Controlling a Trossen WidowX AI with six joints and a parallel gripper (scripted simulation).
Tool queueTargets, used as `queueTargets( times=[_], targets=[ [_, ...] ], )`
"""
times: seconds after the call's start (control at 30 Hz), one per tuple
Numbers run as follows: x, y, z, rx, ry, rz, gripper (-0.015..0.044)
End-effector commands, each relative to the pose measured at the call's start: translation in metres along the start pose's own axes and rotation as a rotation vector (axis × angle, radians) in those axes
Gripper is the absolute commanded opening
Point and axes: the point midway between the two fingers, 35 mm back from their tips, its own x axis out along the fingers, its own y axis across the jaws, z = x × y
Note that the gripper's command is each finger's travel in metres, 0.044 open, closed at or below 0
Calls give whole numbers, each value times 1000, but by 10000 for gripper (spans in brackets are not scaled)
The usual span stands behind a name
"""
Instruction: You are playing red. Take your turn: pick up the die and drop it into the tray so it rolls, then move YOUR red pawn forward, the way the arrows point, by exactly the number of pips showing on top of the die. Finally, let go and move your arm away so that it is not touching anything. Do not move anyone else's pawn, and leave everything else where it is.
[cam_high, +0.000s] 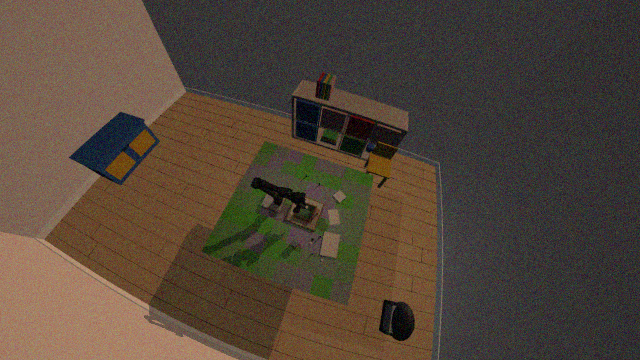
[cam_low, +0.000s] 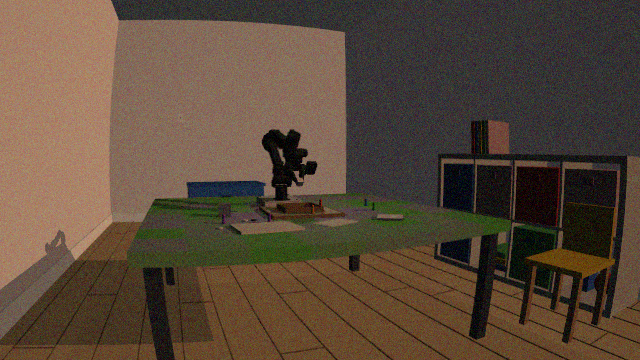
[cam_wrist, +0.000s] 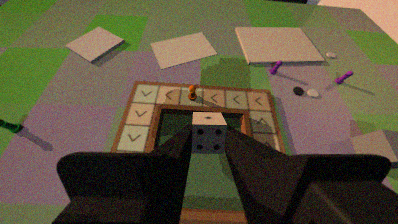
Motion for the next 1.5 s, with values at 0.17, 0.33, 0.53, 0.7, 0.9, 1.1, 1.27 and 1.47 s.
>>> queueTargets(
  times=[0.17,0.33,0.53,0.7,0.9,1.1,1.27,1.47],
  targets=[
    [0,0,0,0,0,0,0],
    [0,0,0,0,0,0,131],
    [-9,0,12,2,0,-2,289],
    [-26,0,30,4,-2,-5,420],
    [-15,0,27,1,181,-6,440],
    [3,0,19,1,489,-5,440],
    [18,-1,12,4,724,-4,440],
    [20,-1,10,-2,748,-7,440]
  ],
)
